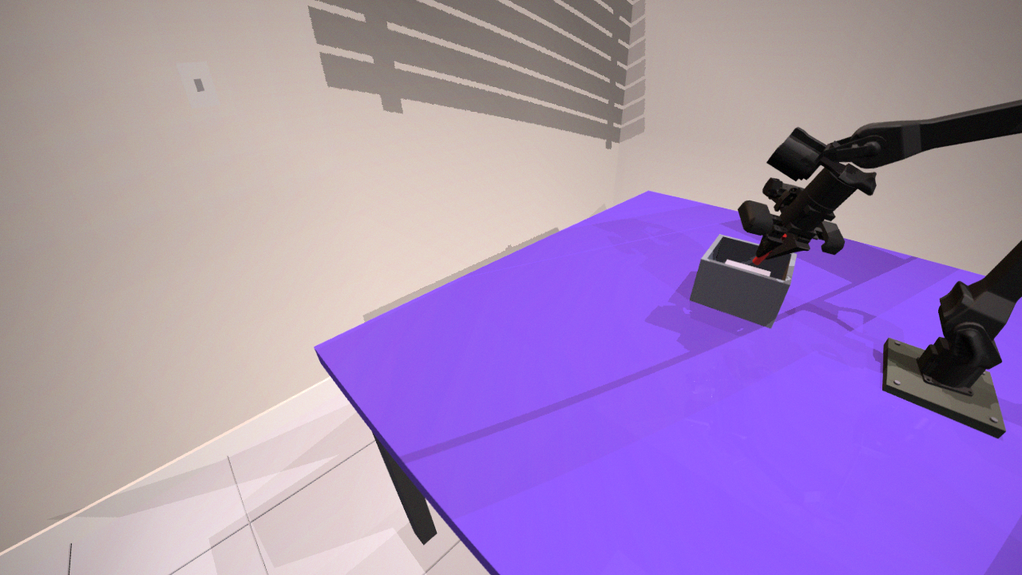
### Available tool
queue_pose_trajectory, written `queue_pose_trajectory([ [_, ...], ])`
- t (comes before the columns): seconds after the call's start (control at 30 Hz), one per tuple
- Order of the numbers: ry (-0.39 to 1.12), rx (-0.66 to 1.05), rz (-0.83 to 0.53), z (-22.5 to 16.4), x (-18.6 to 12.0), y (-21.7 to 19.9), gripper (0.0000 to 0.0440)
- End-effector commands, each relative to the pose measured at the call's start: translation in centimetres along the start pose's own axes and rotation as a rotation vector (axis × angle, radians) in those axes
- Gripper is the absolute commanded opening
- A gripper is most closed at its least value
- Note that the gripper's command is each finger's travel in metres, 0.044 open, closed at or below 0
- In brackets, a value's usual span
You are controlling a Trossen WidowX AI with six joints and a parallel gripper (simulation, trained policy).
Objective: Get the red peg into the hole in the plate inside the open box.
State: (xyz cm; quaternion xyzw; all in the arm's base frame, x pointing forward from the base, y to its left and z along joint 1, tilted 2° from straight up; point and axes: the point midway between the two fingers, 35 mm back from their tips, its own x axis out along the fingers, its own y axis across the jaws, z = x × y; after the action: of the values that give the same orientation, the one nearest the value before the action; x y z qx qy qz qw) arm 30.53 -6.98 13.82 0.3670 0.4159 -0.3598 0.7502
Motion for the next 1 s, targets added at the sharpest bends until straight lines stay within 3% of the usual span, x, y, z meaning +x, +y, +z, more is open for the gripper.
queue_pose_trajectory([
  [0.0,0.012,0.006,-0.008,0.5,0.9,0.0,0.0009],
  [0.47,0.075,-0.002,-0.061,0.8,4.2,-0.4,0.0003],
  [0.57,0.084,-0.016,-0.074,0.9,4.8,-0.4,0.0039],
  [0.73,0.099,-0.048,-0.093,1.1,5.4,-0.5,0.0153],
  [0.97,0.124,-0.093,-0.132,1.1,5.4,-0.2,0.0160],
])
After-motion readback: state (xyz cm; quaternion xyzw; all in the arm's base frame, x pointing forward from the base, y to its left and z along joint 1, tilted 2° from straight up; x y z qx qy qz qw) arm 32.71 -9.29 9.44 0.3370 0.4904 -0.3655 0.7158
